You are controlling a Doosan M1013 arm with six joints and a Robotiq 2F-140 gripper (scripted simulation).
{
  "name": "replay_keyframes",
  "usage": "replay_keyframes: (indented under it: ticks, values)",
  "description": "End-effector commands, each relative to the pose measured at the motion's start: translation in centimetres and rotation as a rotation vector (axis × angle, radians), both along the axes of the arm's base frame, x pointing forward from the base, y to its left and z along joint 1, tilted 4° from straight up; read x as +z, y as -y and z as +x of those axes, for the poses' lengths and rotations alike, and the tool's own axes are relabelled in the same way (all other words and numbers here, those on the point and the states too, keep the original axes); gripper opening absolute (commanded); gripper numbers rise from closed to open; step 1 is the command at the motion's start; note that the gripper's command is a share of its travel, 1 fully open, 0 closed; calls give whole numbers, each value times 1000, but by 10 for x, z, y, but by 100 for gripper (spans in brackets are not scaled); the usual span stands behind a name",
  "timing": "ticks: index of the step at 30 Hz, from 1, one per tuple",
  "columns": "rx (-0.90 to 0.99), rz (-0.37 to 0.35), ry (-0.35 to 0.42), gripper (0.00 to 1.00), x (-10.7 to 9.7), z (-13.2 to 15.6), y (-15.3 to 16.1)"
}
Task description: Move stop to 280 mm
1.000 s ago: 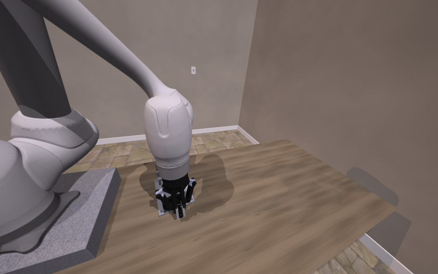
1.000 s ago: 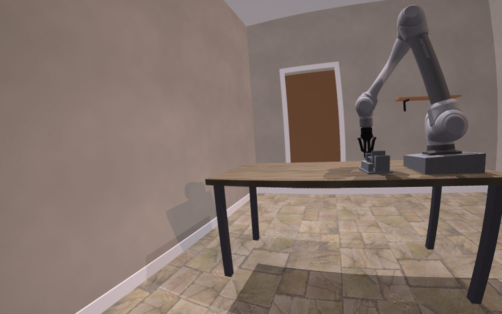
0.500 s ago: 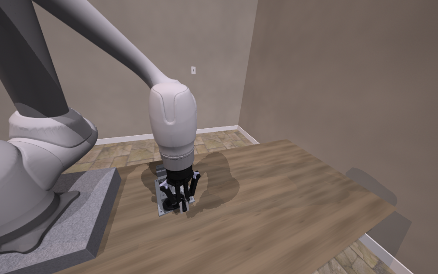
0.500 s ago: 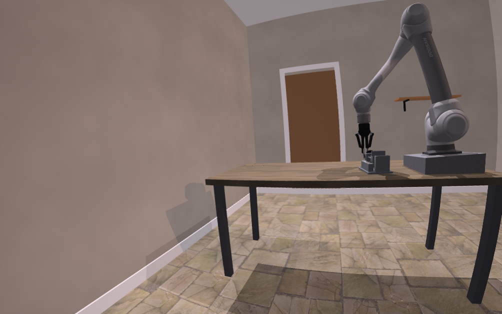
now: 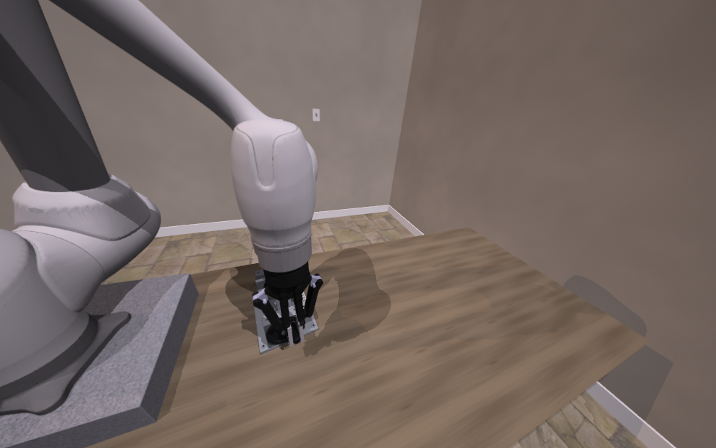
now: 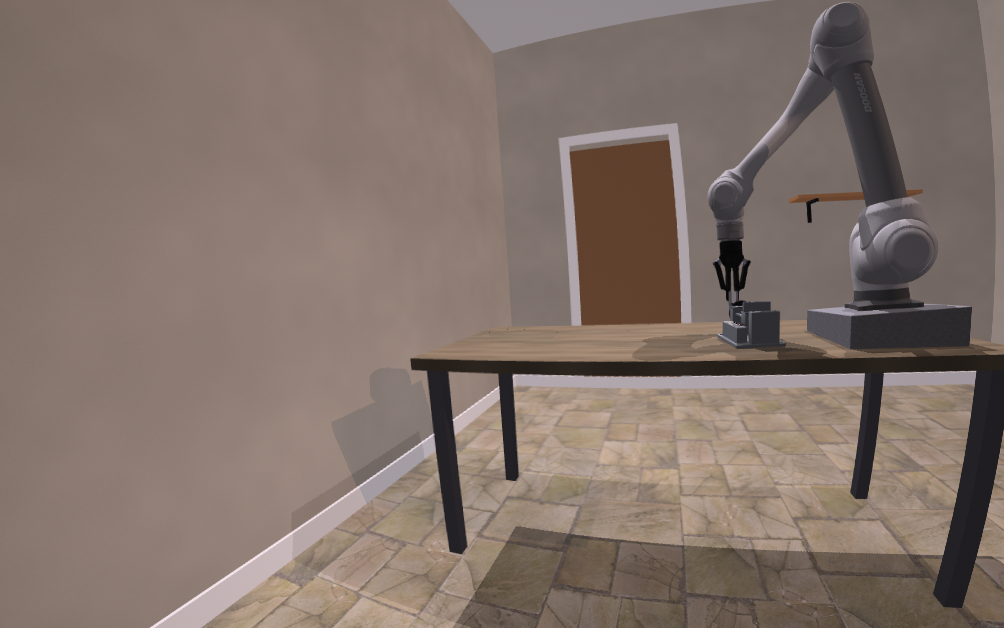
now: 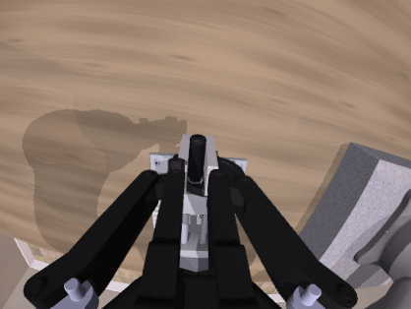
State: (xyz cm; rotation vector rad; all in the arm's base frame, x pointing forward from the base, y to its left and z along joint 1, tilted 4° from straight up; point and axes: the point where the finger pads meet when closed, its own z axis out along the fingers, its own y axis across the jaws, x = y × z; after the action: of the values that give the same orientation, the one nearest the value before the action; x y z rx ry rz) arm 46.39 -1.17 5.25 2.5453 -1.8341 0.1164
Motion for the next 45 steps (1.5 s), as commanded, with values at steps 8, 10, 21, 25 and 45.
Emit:
replay_keyframes:
  ticks: [8, 10, 21, 25, 45]
  values:
    - [0, 0, -1, 4, 5, -16, 5]
    - [0, 0, -1, 4, 5, -21, 7]
    - [0, 0, -1, 4, -10, -40, 14]
    - [0, 0, -1, 4, -19, -42, 15]
    - [0, 0, -1, 4, -45, -32, 13]
